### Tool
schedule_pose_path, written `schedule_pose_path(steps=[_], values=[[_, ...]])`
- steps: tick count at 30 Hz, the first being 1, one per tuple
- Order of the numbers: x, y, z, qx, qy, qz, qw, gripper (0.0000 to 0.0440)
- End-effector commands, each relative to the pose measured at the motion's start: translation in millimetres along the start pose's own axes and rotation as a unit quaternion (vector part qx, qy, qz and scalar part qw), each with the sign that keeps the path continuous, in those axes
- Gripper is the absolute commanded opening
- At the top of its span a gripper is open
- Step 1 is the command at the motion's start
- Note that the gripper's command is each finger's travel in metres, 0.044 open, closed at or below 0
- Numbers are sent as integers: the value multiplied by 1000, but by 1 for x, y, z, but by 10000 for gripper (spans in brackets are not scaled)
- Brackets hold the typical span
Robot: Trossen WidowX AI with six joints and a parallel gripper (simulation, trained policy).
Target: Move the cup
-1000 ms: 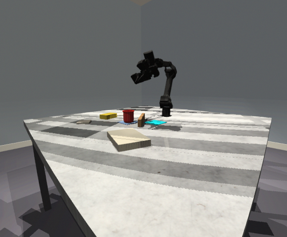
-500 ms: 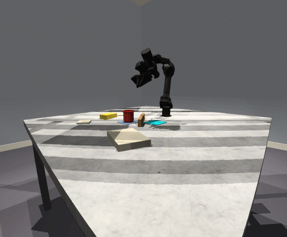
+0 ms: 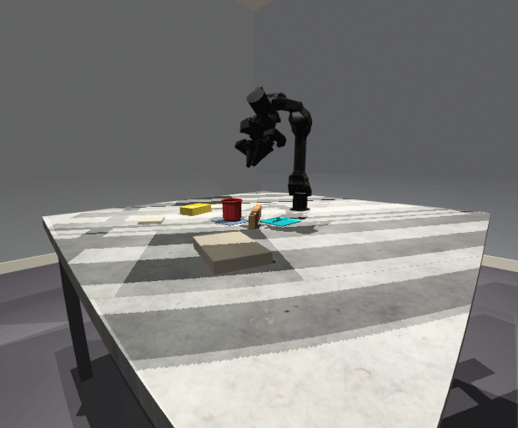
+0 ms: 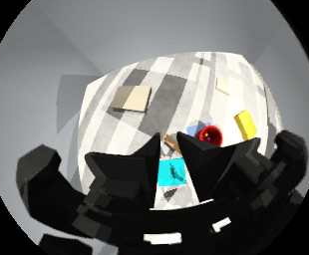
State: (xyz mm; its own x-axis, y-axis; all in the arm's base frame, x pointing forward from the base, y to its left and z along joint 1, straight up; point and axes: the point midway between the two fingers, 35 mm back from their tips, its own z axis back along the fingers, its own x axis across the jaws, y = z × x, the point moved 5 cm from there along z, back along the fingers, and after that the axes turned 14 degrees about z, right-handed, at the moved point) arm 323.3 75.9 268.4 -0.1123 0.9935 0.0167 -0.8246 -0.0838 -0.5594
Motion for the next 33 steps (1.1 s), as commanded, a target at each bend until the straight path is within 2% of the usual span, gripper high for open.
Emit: schedule_pose_path(steps=[1,16,33], values=[[-1,-2,-4,22,7,4,1000,112],[-16,2,-25,131,27,35,990,115],[-46,18,-52,243,37,84,966,112]])
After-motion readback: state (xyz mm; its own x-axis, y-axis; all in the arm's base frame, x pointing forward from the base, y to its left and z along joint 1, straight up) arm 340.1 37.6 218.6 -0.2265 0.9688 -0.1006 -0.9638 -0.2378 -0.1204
